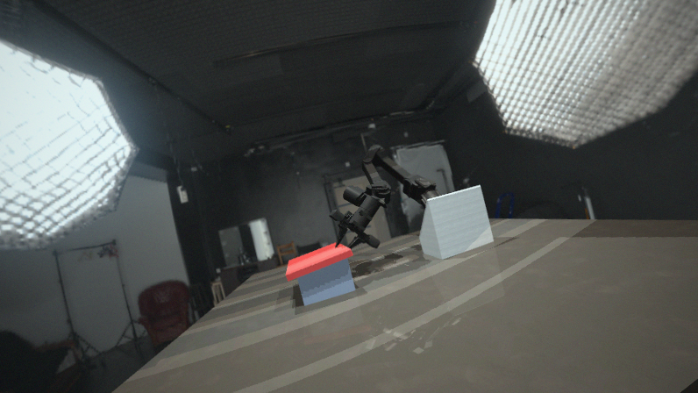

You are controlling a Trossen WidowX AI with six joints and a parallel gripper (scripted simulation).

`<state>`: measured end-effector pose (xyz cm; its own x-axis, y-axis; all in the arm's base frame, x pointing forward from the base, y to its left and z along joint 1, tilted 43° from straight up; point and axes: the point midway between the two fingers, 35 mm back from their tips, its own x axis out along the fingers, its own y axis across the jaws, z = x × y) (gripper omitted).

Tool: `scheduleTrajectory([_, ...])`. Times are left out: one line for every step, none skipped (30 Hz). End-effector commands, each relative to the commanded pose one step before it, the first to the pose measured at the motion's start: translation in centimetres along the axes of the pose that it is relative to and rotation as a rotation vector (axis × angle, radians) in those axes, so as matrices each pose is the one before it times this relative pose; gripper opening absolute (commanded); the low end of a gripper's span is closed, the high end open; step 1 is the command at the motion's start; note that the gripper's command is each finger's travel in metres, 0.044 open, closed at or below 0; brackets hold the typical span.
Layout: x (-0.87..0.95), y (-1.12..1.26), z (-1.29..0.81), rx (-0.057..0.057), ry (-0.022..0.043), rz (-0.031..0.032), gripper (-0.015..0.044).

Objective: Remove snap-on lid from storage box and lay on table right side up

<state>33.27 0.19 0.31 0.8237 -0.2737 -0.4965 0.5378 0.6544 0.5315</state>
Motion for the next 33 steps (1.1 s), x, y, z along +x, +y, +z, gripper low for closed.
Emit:
scheduleTrajectory([0.069,-0.074,-0.081,-0.0021,0.00242,-0.00393,0.0])
scheduleTrajectory([0.0,0.0,0.0,0.0,0.0,0.0,0.0])
scheduleTrajectory([0.012,0.011,0.0,0.0,0.0,0.00001,0.0])
scheduleTrajectory([0.0,0.0,0.0,0.0,0.0,0.0,0.0])
scheduleTrajectory([0.012,0.011,0.0,0.0,0.0,0.00001,0.0])
scheduleTrajectory([0.0,0.0,0.0,0.0,0.0,0.0,0.0])
scheduleTrajectory([0.012,0.011,0.0,0.0,0.0,0.00001,0.0])
scheduleTrajectory([0.0,0.0,0.0,0.0,0.0,0.0,0.0])
scheduleTrajectory([0.012,0.011,0.0,0.0,0.0,0.00001,0.0])
scheduleTrajectory([0.0,0.0,0.0,0.0,0.0,0.0,0.0])
scheduleTrajectory([0.012,0.011,0.0,0.0,0.0,0.00001,0.0])
scheduleTrajectory([0.0,0.0,0.0,0.0,0.0,0.0,0.0])
scheduleTrajectory([0.012,0.011,0.0,0.0,0.0,0.00001,0.0])
scheduleTrajectory([0.0,0.0,0.0,0.0,0.0,0.0,0.0])
scheduleTrajectory([0.012,0.011,0.0,0.0,0.0,0.00001,0.0])
scheduleTrajectory([0.0,0.0,0.0,0.0,0.0,0.0,0.0])
scheduleTrajectory([0.012,0.011,0.0,0.0,0.0,0.00001,0.0])
scheduleTrajectory([0.0,0.0,0.0,0.0,0.0,0.0,0.0])
scheduleTrajectory([0.012,0.011,0.0,0.0,0.0,0.00001,0.0])
scheduleTrajectory([-0.107,0.122,0.09,0.0008,0.00131,0.00483,0.0])
scheduleTrajectory([-0.081,0.093,0.004,-0.0008,0.00247,0.00049,0.0])
scheduleTrajectory([-0.083,0.1,0.002,-0.0003,0.00089,0.00019,0.0])
scheduleTrajectory([-0.081,0.101,0.0,-0.0001,0.00031,0.00008,0.0])
scheduleTrajectory([-0.078,0.104,0.0,0.0,0.00012,0.00004,0.0])
scheduleTrajectory([-0.075,0.107,0.0,0.0,0.00006,0.00003,0.0])
scheduleTrajectory([-0.073,0.11,0.0,0.0001,0.00003,0.00003,0.0])
scheduleTrajectory([-0.071,0.112,0.0,0.0001,0.00002,0.00003,0.0])
scheduleTrajectory([-0.069,0.113,0.0,0.0001,0.00002,0.00003,0.0])
scheduleTrajectory([-0.066,0.116,0.0,0.0001,0.00002,0.00003,0.0])
scheduleTrajectory([-0.065,0.117,0.0,0.0001,0.00002,0.00003,0.0])
scheduleTrajectory([-0.064,0.118,0.0,0.0001,0.00002,0.00003,0.0])
scheduleTrajectory([-0.063,0.118,0.0,0.0001,0.00002,0.00003,0.0])
scheduleTrajectory([-0.063,0.119,0.0,0.0001,0.00002,0.00003,0.0])
